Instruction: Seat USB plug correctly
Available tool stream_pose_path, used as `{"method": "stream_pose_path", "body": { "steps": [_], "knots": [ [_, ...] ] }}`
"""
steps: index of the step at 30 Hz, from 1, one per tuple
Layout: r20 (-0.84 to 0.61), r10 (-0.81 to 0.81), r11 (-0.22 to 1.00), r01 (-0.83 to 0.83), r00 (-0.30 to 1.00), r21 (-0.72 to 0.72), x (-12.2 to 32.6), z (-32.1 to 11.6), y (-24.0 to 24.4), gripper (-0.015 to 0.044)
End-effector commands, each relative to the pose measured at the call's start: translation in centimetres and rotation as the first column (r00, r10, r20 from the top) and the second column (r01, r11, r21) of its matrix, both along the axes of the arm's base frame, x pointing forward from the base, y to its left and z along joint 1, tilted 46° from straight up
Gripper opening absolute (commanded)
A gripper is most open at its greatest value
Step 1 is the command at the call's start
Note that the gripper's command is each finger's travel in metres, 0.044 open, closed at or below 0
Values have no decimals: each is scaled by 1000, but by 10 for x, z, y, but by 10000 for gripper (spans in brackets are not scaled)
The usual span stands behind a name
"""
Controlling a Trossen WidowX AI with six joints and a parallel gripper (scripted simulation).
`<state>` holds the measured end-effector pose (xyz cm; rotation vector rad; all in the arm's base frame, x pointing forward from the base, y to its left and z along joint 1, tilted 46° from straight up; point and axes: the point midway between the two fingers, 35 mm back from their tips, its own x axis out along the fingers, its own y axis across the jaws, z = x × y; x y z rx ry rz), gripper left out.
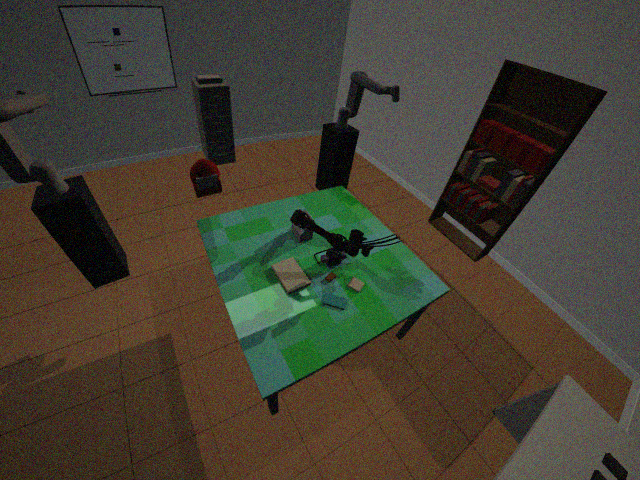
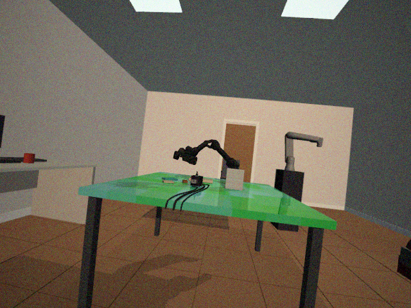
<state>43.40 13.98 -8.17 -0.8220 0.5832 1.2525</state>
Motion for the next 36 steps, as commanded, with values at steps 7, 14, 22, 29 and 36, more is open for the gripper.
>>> {"method": "stream_pose_path", "body": {
  "steps": [7, 14, 22, 29, 36],
  "knots": [
    [-334, -446, 895, 422, 830, -147, -18, -13, -7, 440],
    [-413, -872, 451, 761, 263, -466, -46, -21, -21, 440],
    [-203, -949, -67, 781, -243, -621, -72, -18, -38, 440],
    [-48, -854, -392, 703, -518, -593, -85, -10, -49, 440],
    [71, -677, -670, 574, -732, -470, -97, 1, -61, 440]
  ]
}}
